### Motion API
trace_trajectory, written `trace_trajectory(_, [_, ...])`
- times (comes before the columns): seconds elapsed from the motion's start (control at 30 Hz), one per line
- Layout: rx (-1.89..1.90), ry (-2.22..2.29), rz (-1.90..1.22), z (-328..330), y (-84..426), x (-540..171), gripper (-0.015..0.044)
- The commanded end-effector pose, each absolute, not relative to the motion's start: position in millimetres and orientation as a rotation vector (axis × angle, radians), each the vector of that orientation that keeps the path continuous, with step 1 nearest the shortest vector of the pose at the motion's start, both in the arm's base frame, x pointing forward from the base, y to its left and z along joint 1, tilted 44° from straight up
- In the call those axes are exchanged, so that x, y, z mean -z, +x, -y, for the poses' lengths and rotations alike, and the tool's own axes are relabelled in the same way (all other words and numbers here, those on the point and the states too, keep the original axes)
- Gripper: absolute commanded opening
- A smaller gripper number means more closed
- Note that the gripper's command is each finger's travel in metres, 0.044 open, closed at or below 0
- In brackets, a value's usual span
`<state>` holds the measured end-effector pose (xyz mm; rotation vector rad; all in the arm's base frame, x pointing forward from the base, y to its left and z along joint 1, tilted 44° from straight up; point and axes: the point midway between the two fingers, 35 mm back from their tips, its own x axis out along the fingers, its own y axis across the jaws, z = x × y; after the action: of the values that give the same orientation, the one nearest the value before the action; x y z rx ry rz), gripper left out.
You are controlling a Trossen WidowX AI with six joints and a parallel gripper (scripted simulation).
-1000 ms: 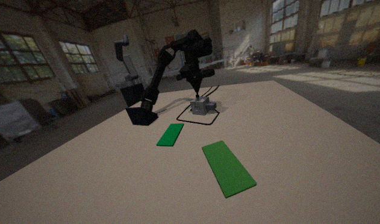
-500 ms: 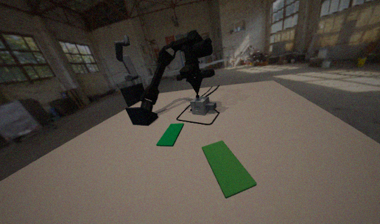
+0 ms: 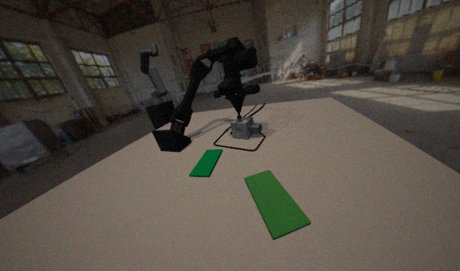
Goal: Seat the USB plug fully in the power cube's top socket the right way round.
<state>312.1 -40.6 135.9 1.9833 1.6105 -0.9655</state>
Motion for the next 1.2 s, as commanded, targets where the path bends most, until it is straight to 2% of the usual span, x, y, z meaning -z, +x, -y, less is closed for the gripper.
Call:
trace_trajectory(0.0, [0.967, 1.989, -1.610, 39.9, 312.1, -135.3, 0.0000])
trace_trajectory(1.17, [0.966, 1.989, -1.610, 37.0, 312.5, -132.3, 0.0000])
